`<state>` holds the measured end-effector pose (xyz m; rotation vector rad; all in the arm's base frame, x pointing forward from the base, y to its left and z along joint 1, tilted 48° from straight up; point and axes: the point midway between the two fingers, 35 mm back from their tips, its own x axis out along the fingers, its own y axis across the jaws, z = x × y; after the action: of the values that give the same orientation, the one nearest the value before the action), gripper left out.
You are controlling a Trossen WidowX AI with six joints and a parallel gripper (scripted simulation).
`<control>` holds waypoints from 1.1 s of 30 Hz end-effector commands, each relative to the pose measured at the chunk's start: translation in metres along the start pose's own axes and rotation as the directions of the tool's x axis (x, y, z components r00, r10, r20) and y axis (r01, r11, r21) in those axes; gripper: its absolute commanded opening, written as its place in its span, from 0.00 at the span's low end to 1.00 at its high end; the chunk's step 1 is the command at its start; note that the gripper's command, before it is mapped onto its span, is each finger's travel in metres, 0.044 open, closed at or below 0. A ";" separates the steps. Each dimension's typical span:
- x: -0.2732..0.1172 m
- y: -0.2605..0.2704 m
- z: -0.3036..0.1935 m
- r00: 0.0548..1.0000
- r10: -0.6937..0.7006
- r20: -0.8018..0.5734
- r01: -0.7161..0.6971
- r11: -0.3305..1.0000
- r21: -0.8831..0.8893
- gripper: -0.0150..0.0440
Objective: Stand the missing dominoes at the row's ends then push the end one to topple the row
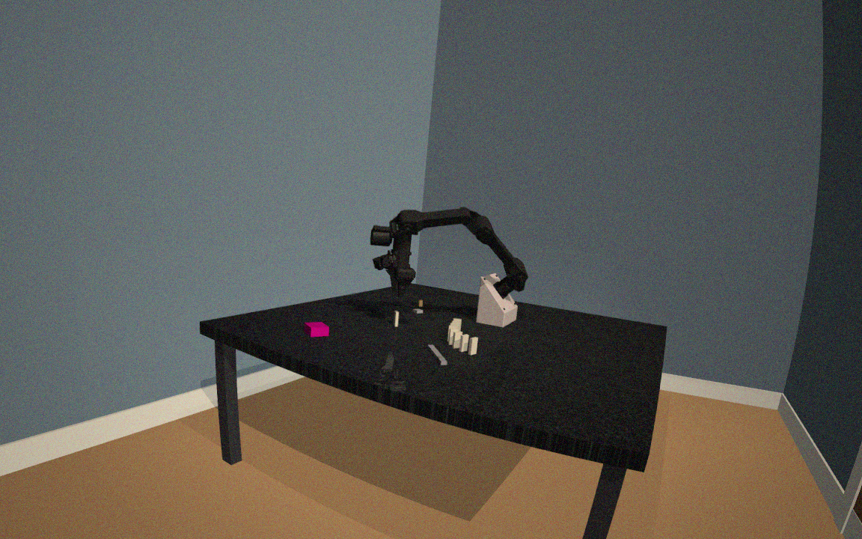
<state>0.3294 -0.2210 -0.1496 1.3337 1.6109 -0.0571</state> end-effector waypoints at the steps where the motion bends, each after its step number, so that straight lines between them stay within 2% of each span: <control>1: 0.022 0.001 -0.001 1.000 0.003 -0.015 -0.003 1.000 -0.001 1.00; 7: 0.066 0.001 -0.003 1.000 0.005 -0.017 -0.005 1.000 -0.002 1.00; 23: 0.082 0.001 -0.004 1.000 0.006 -0.017 -0.006 1.000 -0.002 1.00; 33: 0.082 0.001 -0.004 1.000 0.006 -0.017 -0.006 1.000 -0.002 0.56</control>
<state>0.3378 -0.1622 -0.2036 1.3321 1.6172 -0.0387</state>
